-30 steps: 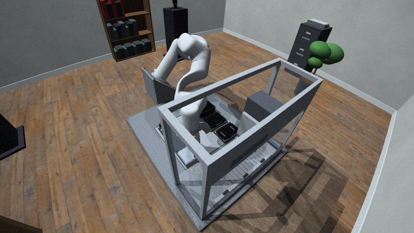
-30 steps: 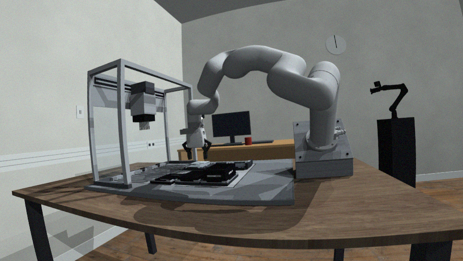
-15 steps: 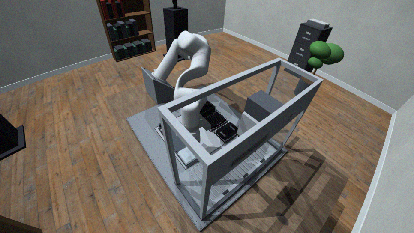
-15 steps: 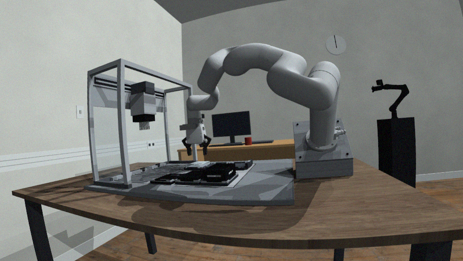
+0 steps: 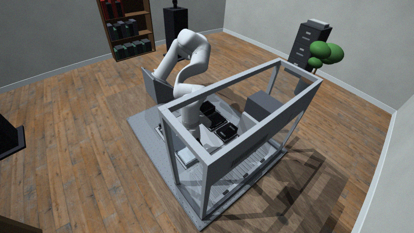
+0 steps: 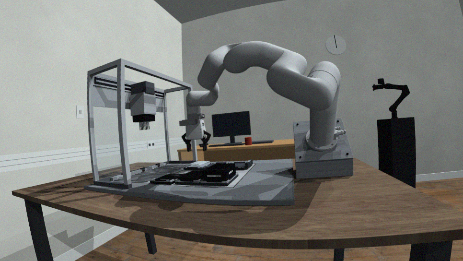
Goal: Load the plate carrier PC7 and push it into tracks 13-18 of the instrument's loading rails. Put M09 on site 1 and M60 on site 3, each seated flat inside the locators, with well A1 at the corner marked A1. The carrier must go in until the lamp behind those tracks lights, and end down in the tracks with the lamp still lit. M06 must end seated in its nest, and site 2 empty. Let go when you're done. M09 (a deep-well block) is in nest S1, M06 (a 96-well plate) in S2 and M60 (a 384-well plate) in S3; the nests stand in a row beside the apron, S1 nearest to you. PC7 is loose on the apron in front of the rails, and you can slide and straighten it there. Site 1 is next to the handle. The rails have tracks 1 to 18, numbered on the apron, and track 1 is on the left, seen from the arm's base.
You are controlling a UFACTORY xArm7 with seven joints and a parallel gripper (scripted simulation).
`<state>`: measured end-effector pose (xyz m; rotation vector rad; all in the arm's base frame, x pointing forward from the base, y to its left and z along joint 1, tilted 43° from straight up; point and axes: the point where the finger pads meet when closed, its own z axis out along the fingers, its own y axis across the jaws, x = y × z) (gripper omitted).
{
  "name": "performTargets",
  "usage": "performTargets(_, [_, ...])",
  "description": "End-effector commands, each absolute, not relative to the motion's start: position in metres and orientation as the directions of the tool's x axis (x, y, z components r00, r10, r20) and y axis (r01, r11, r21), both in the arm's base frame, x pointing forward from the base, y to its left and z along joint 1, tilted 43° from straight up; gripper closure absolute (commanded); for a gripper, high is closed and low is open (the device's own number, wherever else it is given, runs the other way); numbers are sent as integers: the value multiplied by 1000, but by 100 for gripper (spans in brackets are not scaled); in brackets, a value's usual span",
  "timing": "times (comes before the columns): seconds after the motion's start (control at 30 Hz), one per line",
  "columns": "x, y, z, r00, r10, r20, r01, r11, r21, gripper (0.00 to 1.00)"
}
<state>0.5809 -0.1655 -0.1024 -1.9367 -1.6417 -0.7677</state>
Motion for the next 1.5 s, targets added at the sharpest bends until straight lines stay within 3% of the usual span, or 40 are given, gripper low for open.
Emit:
performTargets(0.0, [581,-173,-97,121,718,686,986,-165,-2,0])
performTargets(1.47, [557,-177,-50,99,721,686,989,-149,14,0])
